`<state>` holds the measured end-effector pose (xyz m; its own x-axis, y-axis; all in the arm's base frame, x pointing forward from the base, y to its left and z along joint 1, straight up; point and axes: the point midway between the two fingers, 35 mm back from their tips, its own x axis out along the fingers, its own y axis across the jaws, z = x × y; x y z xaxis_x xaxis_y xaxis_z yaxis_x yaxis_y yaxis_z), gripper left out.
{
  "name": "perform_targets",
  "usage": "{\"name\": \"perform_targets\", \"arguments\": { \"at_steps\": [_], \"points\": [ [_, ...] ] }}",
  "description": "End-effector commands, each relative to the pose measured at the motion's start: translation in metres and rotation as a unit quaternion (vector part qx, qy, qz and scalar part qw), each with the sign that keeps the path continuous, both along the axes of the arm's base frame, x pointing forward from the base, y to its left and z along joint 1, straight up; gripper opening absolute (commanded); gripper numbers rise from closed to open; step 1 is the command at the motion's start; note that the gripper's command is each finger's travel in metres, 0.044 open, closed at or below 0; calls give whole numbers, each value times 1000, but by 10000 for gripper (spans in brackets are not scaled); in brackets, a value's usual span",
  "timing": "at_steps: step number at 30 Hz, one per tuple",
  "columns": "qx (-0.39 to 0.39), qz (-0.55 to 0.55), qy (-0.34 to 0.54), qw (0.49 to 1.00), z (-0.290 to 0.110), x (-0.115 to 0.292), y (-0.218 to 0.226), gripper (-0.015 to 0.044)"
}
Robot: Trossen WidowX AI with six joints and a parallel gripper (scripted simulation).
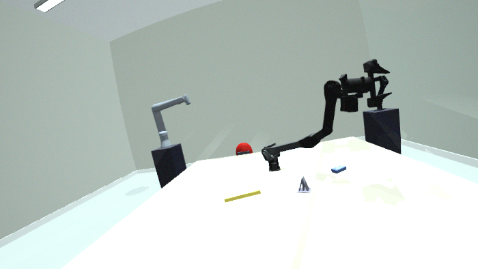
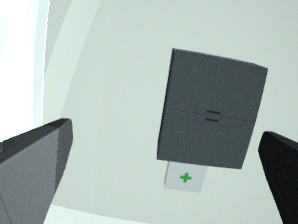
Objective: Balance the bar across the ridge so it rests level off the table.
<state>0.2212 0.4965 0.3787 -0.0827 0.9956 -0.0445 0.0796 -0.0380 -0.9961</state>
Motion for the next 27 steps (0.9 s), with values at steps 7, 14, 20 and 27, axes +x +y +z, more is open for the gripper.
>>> {"name": "perform_targets", "arguments": {
  "at_steps": [7, 14, 20, 27],
  "points": [
    [86, 15, -85, 993, 62, -48, -9, 315],
    [178, 6, -168, 970, 120, -88, -31, 315],
    [293, 21, -213, 932, 187, -144, -72, 315],
    [416, 41, -217, 882, 246, -200, -135, 315]
  ]
}}
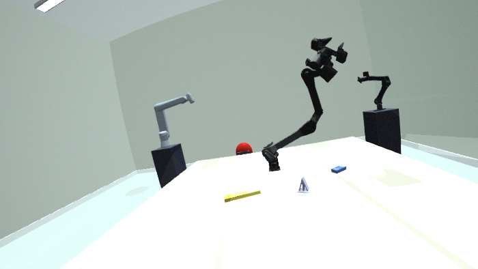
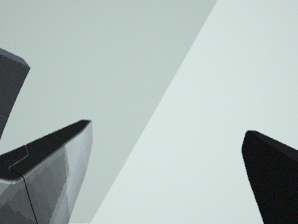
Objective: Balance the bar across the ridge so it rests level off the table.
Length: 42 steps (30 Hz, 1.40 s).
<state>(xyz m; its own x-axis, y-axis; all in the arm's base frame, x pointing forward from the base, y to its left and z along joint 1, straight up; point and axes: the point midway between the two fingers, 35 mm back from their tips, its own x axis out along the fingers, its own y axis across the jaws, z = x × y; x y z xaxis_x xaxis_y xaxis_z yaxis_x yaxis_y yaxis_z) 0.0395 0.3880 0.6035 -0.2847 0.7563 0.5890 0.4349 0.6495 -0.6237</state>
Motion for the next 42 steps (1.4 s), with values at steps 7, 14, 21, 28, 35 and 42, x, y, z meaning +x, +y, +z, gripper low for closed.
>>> {"name": "perform_targets", "arguments": {
  "at_steps": [7, 14, 21, 28, 35, 42],
  "points": [
    [191, 35, -30, 980, 72, -61, -111, 315],
    [323, 60, -27, 944, 101, -87, -202, 315],
    [413, 99, -7, 905, 110, -98, -285, 315],
    [510, 82, -20, 856, 107, -100, -358, 315],
    [597, 92, 16, 796, 99, -86, -435, 315],
    [647, 94, 65, 754, 83, -63, -491, 315]
  ]
}}
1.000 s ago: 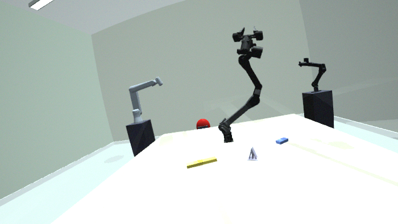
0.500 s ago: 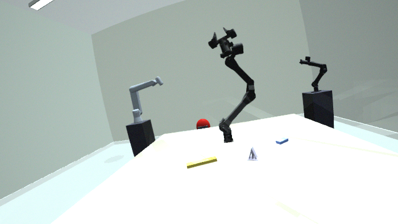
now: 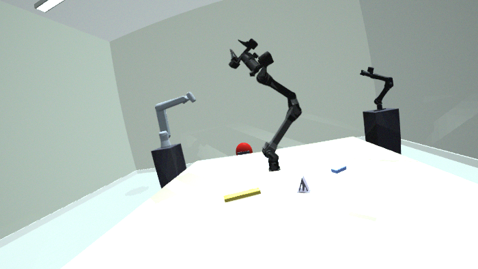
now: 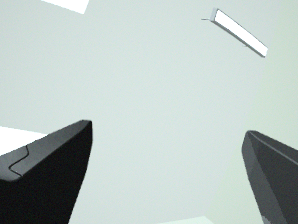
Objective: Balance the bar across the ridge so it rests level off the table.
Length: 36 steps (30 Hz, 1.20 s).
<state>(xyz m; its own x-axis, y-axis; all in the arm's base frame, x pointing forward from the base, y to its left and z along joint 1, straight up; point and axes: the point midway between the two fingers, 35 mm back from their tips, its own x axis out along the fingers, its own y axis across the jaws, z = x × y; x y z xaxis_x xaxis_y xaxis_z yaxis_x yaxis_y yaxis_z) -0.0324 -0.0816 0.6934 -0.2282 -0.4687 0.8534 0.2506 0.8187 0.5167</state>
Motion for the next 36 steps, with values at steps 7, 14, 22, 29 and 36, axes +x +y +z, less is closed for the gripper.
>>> {"name": "perform_targets", "arguments": {
  "at_steps": [7, 14, 22, 29, 36],
  "points": [
    [140, 43, 73, 987, -38, 44, -91, 315],
    [220, 75, 123, 965, -71, 79, -137, 315],
    [334, 139, 197, 911, -132, 141, -189, 315],
    [422, 190, 270, 844, -196, 199, -213, 315],
    [508, 234, 356, 749, -274, 255, -218, 315]
  ]
}}
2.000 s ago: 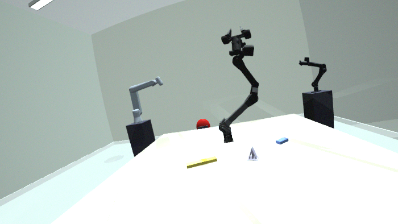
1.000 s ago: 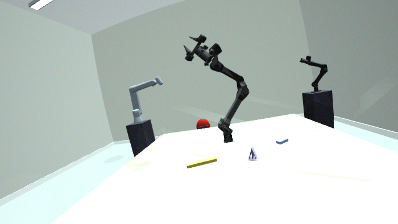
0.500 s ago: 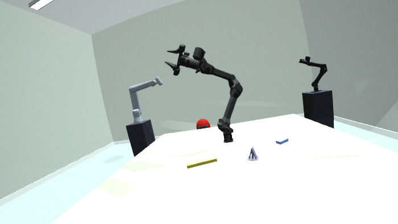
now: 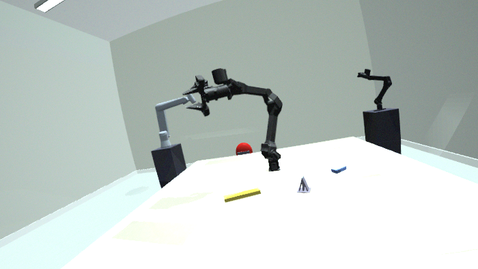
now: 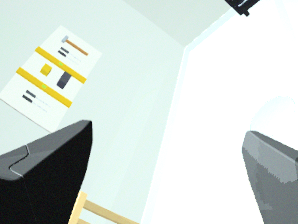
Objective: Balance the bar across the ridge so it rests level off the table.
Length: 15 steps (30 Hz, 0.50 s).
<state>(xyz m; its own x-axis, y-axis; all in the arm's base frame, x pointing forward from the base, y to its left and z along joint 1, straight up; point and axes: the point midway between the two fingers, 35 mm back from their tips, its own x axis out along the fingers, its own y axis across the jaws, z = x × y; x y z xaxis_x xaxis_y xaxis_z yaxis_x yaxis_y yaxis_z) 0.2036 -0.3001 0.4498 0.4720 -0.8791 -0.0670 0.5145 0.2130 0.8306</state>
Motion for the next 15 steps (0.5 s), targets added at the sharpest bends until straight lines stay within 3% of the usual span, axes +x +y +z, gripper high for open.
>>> {"name": "perform_targets", "arguments": {
  "at_steps": [1, 15],
  "points": [
    [54, 36, 54, 996, -42, 27, 2, 315],
    [252, 175, 276, 911, -202, 94, 61, 315]
  ]
}}
